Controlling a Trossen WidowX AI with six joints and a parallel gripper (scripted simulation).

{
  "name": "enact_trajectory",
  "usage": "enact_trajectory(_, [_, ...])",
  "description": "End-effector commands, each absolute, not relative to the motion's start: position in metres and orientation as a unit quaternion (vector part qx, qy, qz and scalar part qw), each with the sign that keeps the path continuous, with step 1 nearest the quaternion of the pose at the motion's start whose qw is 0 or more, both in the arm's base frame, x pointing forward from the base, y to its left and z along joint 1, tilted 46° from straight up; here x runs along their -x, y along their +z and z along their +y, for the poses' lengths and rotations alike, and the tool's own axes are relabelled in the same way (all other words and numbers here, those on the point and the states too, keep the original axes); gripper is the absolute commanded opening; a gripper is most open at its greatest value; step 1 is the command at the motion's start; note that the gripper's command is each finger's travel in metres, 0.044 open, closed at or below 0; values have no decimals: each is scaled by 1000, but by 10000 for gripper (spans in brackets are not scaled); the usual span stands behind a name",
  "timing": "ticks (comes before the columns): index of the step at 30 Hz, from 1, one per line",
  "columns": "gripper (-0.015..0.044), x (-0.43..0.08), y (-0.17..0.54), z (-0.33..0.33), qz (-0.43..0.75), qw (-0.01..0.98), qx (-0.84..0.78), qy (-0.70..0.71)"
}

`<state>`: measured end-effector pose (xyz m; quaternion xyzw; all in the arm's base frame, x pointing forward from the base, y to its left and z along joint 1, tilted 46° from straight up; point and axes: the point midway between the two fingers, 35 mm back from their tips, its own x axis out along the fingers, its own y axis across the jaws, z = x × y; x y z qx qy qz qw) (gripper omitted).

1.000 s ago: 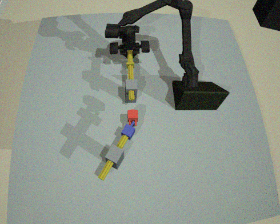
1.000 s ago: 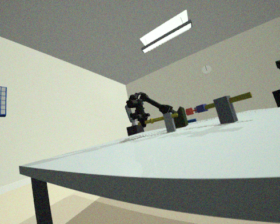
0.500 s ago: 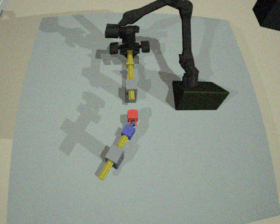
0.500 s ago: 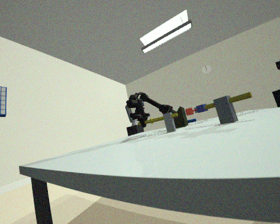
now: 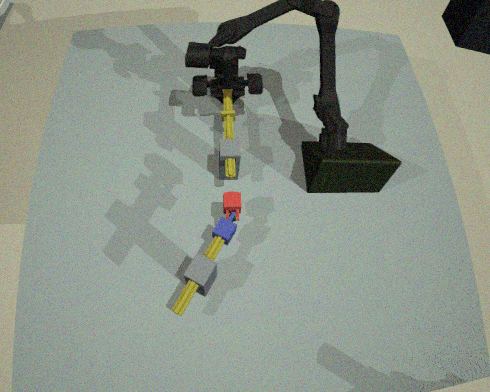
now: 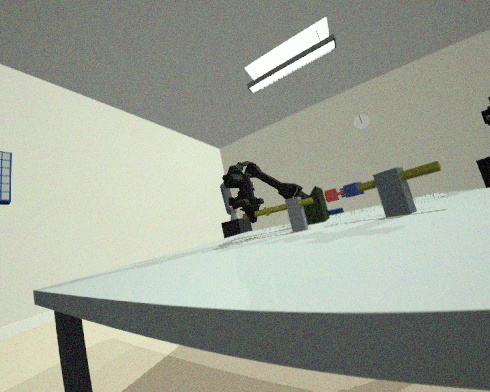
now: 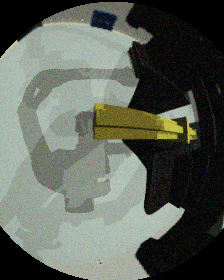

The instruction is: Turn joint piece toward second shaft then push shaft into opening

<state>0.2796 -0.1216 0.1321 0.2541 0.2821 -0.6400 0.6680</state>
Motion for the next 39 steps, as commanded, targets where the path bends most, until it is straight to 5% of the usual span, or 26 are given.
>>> enact_trajectory(1, [0, -279, 127, -117, 278, 677, -256, -632])
enact_trajectory(39, [0, -276, 85, -77, 276, 683, -259, -624])
